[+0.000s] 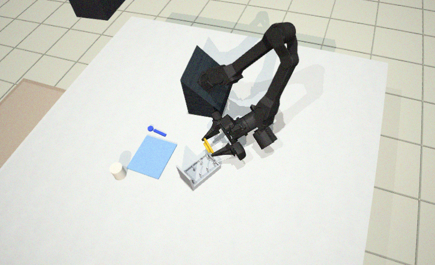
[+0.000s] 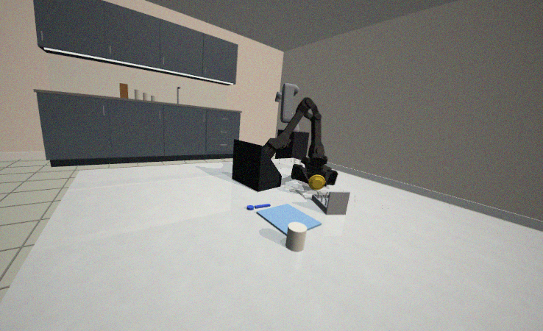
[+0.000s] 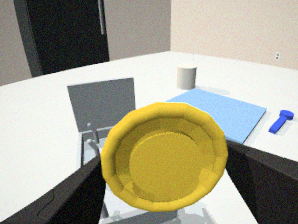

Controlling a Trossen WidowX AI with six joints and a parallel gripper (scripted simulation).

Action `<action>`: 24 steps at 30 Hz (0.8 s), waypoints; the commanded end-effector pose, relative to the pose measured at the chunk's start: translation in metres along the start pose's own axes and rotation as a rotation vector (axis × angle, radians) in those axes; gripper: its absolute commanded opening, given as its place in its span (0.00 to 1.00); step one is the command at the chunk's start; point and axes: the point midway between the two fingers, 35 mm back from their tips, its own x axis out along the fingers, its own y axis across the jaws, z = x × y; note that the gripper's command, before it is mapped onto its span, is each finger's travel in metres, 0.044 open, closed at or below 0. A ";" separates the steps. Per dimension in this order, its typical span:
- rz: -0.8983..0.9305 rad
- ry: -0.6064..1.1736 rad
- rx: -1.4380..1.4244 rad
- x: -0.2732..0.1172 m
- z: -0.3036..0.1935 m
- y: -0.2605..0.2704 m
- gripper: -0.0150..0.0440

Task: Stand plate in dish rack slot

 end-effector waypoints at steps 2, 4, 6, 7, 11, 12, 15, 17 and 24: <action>0.092 -0.041 0.009 -0.008 -0.002 0.003 0.25; 0.131 -0.054 0.013 -0.012 -0.003 0.005 0.25; 0.171 -0.067 0.018 -0.016 -0.004 0.006 0.25; 0.190 -0.073 0.021 -0.018 -0.005 0.007 0.25; 0.238 -0.087 0.029 -0.024 -0.006 0.009 0.25; 0.238 -0.087 0.029 -0.024 -0.006 0.009 0.25; 0.238 -0.087 0.029 -0.024 -0.006 0.009 0.25; 0.238 -0.087 0.029 -0.024 -0.006 0.009 0.25; 0.233 -0.083 0.024 -0.013 -0.004 0.011 0.25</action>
